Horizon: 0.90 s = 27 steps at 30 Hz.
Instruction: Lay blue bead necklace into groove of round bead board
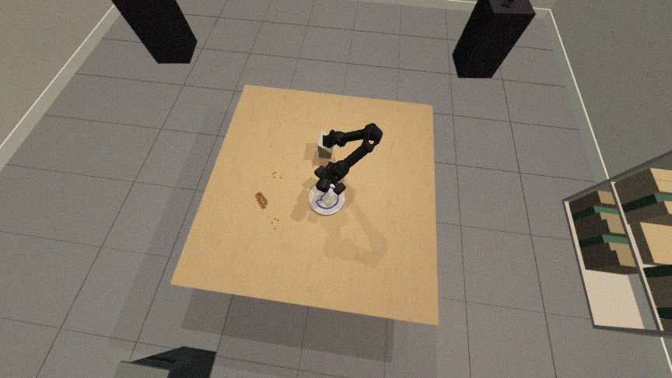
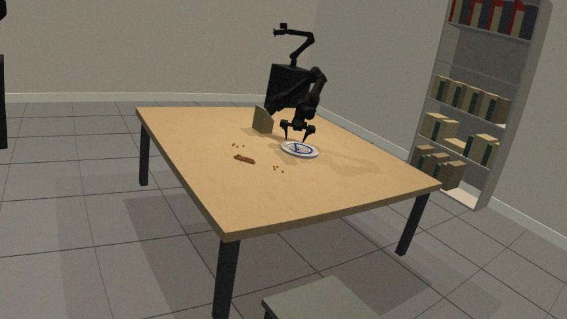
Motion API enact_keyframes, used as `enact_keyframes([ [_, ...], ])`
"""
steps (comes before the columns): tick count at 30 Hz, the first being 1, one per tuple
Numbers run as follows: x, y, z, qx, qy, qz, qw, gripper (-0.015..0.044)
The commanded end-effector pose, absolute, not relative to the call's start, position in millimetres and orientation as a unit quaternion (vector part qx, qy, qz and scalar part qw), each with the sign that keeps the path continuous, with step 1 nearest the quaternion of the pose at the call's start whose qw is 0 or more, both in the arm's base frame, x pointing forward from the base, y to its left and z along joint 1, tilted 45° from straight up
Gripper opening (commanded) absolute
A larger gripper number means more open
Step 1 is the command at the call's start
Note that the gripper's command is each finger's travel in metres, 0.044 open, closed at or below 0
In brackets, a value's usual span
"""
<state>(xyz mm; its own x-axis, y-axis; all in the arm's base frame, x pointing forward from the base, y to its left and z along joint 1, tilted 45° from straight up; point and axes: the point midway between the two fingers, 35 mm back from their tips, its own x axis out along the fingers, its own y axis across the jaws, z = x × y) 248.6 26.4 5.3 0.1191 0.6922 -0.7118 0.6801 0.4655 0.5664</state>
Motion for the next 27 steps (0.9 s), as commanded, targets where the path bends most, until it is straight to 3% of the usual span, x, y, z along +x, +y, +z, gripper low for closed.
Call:
enact_keyframes([
  [1,255,9,17,0.492,0.659,0.033,0.568,0.0309],
  [8,256,2,22,0.479,0.658,0.049,0.579,0.0125],
  [27,260,18,5,0.480,0.657,0.048,0.580,0.0120],
])
